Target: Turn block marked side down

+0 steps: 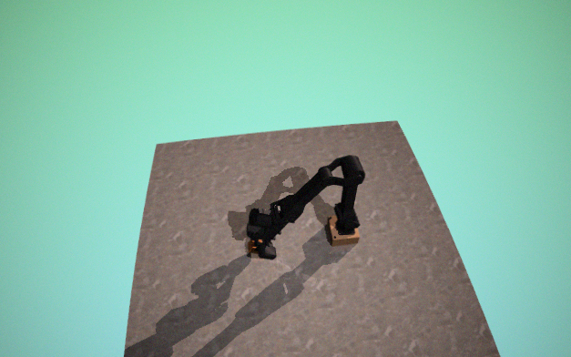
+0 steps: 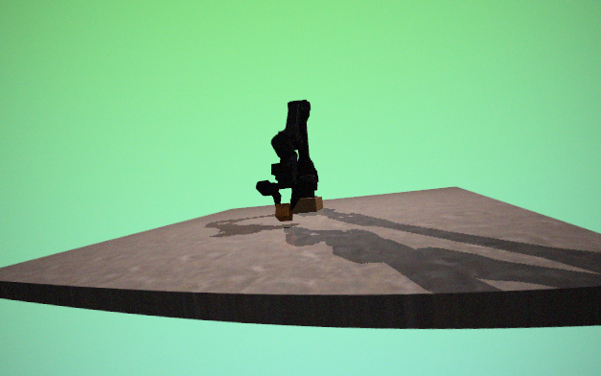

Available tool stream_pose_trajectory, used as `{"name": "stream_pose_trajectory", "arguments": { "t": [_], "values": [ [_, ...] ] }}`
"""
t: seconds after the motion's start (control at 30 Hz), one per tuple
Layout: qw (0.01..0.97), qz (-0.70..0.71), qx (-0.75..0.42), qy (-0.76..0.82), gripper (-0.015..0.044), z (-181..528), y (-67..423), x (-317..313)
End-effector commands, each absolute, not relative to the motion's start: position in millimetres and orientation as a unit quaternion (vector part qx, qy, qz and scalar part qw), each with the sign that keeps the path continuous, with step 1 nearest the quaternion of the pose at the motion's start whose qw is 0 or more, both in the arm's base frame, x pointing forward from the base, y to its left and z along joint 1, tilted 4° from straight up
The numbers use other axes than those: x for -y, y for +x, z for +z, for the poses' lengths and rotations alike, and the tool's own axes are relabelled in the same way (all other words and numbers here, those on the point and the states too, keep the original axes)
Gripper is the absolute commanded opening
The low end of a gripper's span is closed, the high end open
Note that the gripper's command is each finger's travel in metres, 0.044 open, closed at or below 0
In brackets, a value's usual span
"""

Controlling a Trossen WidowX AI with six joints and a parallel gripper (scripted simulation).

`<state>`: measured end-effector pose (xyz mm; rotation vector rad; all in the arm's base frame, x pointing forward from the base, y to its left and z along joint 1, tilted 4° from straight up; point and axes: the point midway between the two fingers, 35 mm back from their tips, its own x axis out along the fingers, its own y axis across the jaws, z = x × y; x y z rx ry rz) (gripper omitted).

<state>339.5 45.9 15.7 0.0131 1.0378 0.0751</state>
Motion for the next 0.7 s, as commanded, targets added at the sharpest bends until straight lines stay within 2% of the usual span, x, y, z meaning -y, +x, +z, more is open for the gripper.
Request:
{"name": "stream_pose_trajectory", "arguments": {
  "t": [0.0,0.67],
  "values": [
    [0.879,0.033,-0.476,0.007,0.0000,6.6,342.5,-46.1],
    [0.937,0.031,-0.349,0.010,0.0000,-17.3,344.7,-47.6]
  ]
}}
